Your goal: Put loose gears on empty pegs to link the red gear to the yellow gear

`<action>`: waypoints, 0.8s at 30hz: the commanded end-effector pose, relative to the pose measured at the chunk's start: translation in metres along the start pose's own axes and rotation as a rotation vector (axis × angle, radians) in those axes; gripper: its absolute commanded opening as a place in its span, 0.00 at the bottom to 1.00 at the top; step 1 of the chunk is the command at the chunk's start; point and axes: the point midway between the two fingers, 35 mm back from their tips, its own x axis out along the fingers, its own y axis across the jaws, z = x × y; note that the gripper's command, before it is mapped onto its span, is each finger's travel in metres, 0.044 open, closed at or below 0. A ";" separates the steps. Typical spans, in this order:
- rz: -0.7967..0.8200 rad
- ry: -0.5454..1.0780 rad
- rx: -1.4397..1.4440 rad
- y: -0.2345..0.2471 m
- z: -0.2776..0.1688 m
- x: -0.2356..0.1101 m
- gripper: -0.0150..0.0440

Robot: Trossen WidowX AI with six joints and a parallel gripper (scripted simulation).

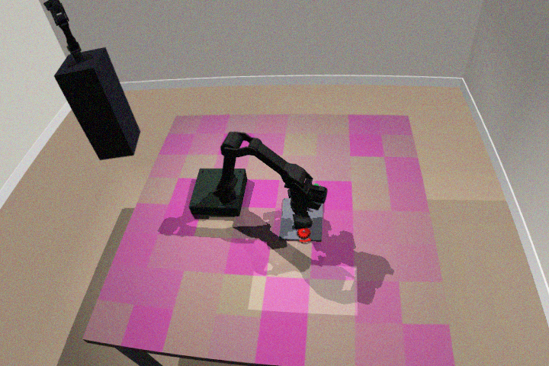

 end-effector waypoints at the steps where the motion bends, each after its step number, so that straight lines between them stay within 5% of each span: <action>1: -0.001 0.002 0.109 0.000 -0.001 0.002 0.25; 16: -0.001 0.002 0.249 0.000 0.000 0.004 0.25; 21: -0.001 0.002 0.195 0.000 0.000 0.002 0.48; 24: -0.001 0.002 0.132 0.000 -0.001 0.001 0.49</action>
